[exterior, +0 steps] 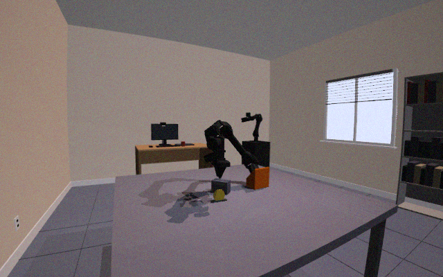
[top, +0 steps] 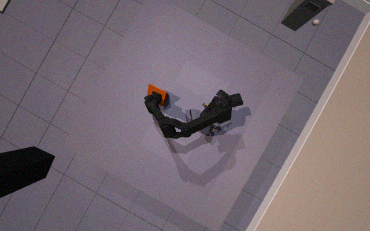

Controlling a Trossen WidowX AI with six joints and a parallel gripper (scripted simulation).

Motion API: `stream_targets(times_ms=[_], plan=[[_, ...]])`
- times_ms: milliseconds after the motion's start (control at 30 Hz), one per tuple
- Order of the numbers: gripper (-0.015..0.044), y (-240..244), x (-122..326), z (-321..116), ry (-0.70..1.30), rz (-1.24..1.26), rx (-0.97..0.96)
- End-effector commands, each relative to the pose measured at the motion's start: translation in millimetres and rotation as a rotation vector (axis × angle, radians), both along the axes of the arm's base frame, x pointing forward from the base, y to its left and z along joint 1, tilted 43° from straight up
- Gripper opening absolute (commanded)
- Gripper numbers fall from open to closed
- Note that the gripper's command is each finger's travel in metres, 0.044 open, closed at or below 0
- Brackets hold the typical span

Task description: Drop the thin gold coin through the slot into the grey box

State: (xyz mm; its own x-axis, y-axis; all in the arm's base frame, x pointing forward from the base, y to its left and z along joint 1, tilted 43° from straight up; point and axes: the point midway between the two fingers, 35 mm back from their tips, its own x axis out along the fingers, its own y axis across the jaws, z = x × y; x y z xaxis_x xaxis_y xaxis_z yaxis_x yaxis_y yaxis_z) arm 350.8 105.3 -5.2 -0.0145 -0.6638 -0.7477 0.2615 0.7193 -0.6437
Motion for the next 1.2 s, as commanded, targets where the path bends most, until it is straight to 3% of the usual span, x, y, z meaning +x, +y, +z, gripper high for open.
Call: stream_targets(times_ms=[0, 1167], plan=[[0.0161, -16, -1, -20, 0.008, 0.002, -0.016], [0.0161, -54, -1, -64, 0.012, 0.002, -0.017]])
